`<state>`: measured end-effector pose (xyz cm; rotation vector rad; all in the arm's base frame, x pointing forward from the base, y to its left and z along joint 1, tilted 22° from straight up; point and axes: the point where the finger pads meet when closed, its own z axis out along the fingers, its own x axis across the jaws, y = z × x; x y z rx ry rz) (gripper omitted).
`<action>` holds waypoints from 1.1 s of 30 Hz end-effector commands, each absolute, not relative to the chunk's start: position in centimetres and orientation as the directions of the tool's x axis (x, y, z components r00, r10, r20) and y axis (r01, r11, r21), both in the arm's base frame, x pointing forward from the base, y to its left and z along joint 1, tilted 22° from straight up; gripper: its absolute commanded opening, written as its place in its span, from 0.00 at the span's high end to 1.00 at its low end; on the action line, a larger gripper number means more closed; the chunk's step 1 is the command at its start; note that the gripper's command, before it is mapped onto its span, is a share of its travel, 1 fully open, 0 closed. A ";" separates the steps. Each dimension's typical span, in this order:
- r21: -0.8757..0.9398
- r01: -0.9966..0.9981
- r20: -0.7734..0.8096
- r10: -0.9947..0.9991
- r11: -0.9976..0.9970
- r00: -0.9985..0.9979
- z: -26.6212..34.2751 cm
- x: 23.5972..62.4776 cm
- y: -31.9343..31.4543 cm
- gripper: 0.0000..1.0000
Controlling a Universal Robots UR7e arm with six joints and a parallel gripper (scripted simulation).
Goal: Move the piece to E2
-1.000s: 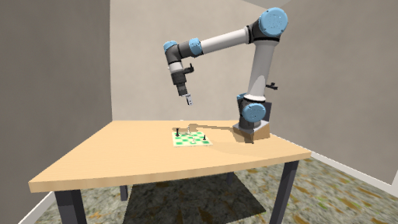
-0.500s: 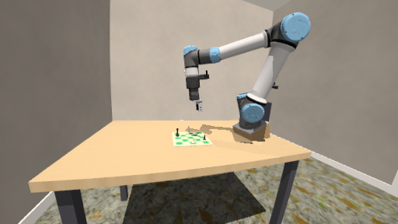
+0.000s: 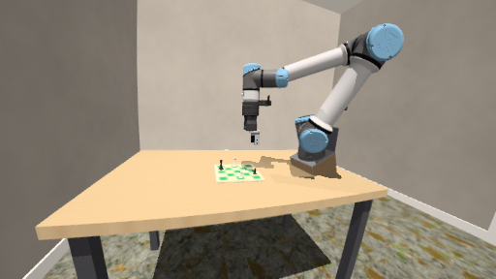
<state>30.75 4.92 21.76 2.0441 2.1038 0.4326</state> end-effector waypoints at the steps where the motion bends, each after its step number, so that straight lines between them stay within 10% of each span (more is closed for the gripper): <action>1: 0.351 0.936 0.067 0.997 0.018 -0.044 20.9 30.3 5.1 0.00; 33: 0.365 0.931 0.062 0.997 0.020 -0.046 18.6 30.8 5.2 0.00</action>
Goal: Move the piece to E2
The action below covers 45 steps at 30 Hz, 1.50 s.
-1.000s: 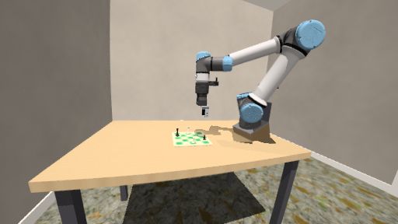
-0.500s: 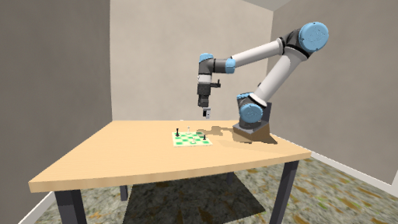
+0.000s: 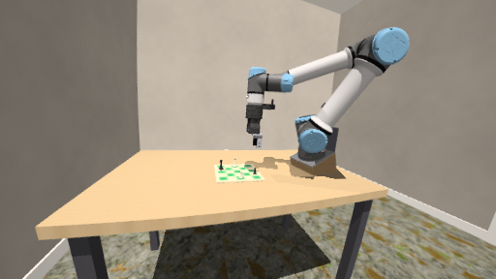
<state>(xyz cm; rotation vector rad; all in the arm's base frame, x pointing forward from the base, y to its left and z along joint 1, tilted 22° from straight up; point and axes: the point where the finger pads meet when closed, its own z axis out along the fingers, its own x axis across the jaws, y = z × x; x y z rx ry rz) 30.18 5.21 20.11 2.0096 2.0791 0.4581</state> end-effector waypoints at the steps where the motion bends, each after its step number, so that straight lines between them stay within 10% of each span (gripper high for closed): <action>1: 0.365 0.931 0.062 0.997 0.020 -0.046 17.7 31.1 5.3 0.00; 5: 0.365 0.931 0.062 0.997 0.020 -0.046 15.9 31.7 5.4 0.00; 6: 0.365 0.931 0.062 0.997 0.020 -0.046 15.9 31.7 5.4 0.32; 45: 0.365 0.931 0.062 0.997 0.020 -0.046 15.9 31.7 5.4 0.32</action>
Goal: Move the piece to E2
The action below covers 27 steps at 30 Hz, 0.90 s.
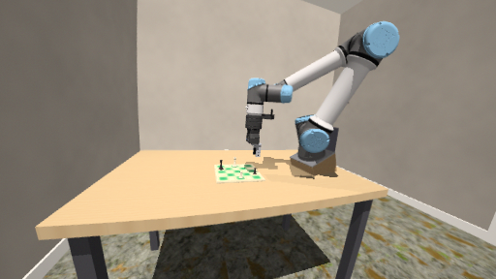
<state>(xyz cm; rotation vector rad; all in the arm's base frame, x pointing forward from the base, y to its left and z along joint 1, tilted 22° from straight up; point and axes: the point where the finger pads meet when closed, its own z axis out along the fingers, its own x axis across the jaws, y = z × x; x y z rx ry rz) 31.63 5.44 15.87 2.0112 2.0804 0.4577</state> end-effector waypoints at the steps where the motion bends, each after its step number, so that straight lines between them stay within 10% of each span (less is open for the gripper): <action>1: 0.365 0.931 0.062 0.997 0.020 -0.046 15.9 31.7 5.4 0.32; 27: 0.365 0.931 0.062 0.997 0.020 -0.046 13.5 32.6 5.6 0.32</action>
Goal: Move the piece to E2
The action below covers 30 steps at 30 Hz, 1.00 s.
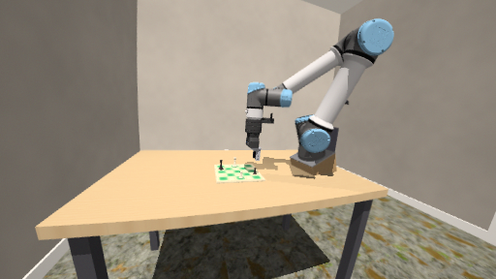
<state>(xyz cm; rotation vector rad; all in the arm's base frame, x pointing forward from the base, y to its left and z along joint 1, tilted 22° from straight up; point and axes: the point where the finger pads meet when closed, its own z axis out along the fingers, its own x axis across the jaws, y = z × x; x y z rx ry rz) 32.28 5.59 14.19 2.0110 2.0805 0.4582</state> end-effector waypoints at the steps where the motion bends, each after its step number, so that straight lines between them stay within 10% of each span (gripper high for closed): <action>1: 0.365 0.931 0.062 0.997 0.020 -0.046 13.4 32.7 5.7 0.32; 30: 0.365 0.931 0.062 0.997 0.020 -0.046 11.1 33.6 5.9 0.32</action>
